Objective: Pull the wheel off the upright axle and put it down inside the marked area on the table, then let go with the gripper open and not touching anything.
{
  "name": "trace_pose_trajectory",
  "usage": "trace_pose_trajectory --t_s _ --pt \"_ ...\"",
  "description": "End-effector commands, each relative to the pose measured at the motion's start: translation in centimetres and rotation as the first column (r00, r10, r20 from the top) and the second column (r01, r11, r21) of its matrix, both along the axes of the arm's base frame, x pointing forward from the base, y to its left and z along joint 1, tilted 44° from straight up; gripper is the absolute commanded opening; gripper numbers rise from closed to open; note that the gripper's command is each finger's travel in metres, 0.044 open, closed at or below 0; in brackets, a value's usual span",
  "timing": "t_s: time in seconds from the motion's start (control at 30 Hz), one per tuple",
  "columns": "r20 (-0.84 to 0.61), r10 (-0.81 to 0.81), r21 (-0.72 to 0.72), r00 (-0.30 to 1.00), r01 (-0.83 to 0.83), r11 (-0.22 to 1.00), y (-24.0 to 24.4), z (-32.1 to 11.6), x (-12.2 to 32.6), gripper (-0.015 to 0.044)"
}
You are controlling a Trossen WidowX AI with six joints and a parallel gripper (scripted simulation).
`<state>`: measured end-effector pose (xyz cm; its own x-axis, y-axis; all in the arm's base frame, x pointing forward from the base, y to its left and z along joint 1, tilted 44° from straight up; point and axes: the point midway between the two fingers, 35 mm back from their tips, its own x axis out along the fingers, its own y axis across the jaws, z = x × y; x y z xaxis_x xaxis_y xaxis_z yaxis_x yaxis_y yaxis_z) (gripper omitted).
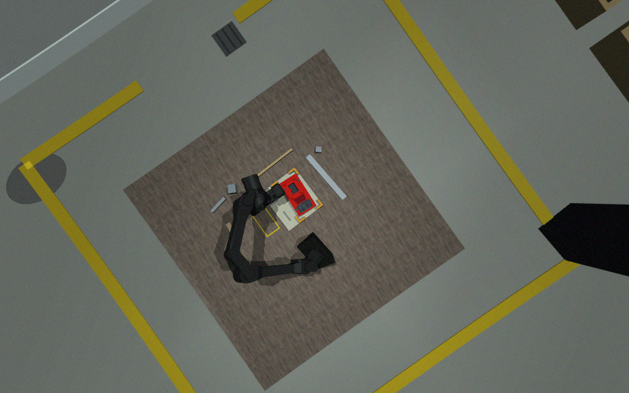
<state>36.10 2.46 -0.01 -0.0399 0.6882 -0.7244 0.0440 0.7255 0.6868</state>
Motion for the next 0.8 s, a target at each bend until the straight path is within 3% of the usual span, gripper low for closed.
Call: trace_pose_trajectory --t_s 0.0,0.77 --pt "0.002 -0.012 -0.001 1.000 0.012 1.000 -0.66 0.41 0.04 0.0000" --pt "0.002 -0.014 0.000 1.000 0.014 1.000 -1.19 0.95 0.08 0.0000"
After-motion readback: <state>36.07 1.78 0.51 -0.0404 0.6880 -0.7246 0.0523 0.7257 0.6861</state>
